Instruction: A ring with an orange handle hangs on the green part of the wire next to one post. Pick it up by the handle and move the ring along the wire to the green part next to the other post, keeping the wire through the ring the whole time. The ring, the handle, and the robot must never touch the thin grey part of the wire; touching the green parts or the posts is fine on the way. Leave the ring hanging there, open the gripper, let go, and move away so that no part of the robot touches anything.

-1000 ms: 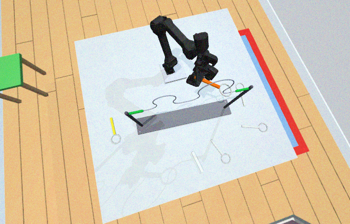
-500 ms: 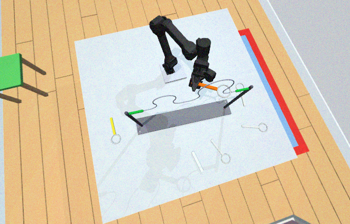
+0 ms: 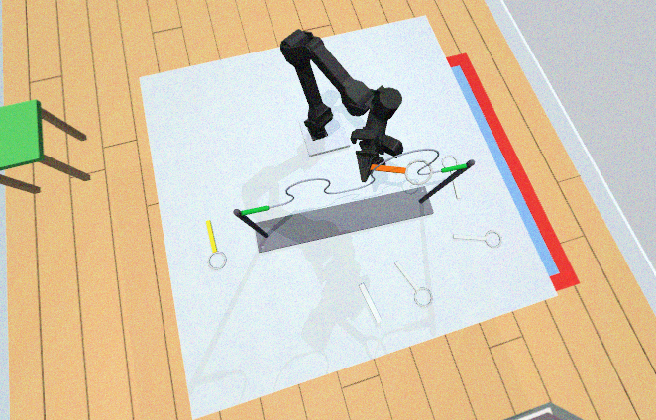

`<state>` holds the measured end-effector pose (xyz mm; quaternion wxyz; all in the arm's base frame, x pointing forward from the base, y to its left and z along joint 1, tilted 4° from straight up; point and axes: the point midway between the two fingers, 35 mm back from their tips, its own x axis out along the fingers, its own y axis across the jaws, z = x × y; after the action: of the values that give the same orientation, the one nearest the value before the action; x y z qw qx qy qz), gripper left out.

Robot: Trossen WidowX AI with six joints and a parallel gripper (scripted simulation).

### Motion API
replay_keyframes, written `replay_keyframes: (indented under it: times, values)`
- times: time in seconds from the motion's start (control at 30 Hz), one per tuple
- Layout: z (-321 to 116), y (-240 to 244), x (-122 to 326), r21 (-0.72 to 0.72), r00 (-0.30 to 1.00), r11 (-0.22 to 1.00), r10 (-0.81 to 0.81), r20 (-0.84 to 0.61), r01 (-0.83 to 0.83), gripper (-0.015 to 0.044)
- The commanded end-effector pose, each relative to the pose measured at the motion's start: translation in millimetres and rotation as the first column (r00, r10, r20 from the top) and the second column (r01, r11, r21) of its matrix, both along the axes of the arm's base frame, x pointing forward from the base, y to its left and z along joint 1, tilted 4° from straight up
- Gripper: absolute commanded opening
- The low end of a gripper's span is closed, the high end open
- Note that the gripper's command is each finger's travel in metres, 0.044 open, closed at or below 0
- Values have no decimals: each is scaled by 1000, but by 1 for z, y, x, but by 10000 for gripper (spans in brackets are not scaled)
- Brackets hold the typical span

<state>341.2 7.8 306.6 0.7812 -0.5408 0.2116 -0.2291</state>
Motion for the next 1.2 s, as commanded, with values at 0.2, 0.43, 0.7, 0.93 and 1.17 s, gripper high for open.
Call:
replay_keyframes:
  times: [0.2, 0.43, 0.7, 0.93, 1.17]
  values:
    - [-36, 17, 4, 238, 999, 971, 5, 44, -15, -150]
    - [-58, 36, 6, 401, 997, 916, -13, 71, -16, -150]
    - [-77, 60, 9, 570, 994, 821, -40, 98, -23, -150]
    - [-89, 84, 12, 693, 991, 720, -65, 116, -34, -150]
    - [-97, 106, 16, 787, 988, 615, -90, 128, -46, -150]
